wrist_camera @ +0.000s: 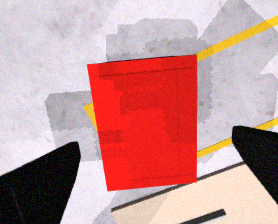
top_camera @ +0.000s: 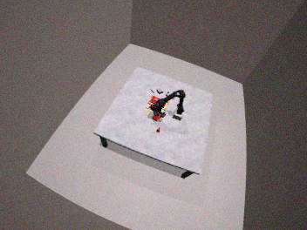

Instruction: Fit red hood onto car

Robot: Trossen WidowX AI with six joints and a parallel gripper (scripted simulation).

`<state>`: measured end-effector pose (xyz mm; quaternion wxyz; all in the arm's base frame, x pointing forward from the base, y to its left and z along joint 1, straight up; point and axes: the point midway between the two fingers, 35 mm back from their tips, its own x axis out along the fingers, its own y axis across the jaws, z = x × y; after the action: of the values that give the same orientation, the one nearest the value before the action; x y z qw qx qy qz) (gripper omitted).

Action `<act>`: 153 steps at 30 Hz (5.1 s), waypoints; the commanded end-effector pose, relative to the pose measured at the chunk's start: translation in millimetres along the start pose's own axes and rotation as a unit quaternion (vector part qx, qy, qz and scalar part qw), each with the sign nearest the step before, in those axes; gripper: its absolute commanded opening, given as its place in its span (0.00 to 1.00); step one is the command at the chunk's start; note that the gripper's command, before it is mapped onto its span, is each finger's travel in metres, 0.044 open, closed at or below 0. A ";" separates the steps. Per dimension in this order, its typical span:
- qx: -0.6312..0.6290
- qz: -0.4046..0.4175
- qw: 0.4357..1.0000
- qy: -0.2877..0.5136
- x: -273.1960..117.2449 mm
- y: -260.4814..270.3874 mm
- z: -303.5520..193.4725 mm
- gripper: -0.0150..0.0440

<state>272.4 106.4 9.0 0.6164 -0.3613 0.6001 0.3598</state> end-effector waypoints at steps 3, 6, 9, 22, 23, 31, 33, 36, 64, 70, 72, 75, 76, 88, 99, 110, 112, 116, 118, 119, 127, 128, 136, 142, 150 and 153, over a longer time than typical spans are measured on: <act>0.001 0.001 1.000 0.004 7.8 1.5 -2.2 1.00; 0.001 0.001 1.000 0.004 10.7 1.8 -2.3 1.00; 0.001 0.001 1.000 0.004 13.7 2.1 -2.3 1.00; 0.001 0.001 1.000 0.004 22.9 3.1 -2.6 1.00; 0.001 0.001 1.000 0.004 23.1 3.1 -2.6 1.00; 0.001 0.001 1.000 0.004 26.5 3.0 -2.6 1.00; 0.001 0.001 1.000 0.005 27.5 3.0 -2.6 1.00; 0.001 0.001 1.000 0.005 28.9 3.0 -2.6 1.00; -0.002 0.002 1.000 0.002 39.9 3.0 -1.7 0.96; -0.002 0.002 1.000 0.002 39.9 3.0 -1.7 0.79; -0.002 0.002 1.000 0.002 39.9 3.0 -1.7 0.77; -0.002 0.002 1.000 0.002 39.9 3.0 -1.7 0.73; -0.002 0.002 1.000 0.002 39.9 3.0 -1.7 0.72; -0.002 0.002 1.000 0.002 11.3 3.1 -1.5 0.25; -0.002 0.002 1.000 0.002 -38.2 2.9 -0.9 0.25; -0.001 0.002 1.000 0.002 -54.8 2.5 -1.1 0.25; 0.008 0.002 1.000 0.002 -54.9 -0.7 -2.3 0.25; 0.054 0.002 0.999 0.000 -55.6 -16.0 -8.9 0.25; 0.082 0.002 0.997 0.000 -56.1 -25.4 -13.6 0.25; 0.096 0.001 0.995 -0.001 -56.3 -30.1 -16.0 0.25; 0.204 0.000 0.979 -0.001 -58.5 -67.3 -39.6 0.25; 0.217 -0.001 0.976 -0.001 -58.7 -71.8 -43.0 0.25; 0.325 -0.002 0.946 0.000 -60.3 -104.3 -74.4 0.25; 0.404 -0.004 0.915 0.000 -61.3 -126.0 -101.7 0.25; 0.505 -0.005 0.863 0.000 -62.4 -150.8 -142.7 0.25; 0.541 -0.006 0.841 0.000 -62.6 -158.6 -159.3 0.25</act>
<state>334.0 -93.2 70.1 0.7159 -0.0052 0.6981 0.0030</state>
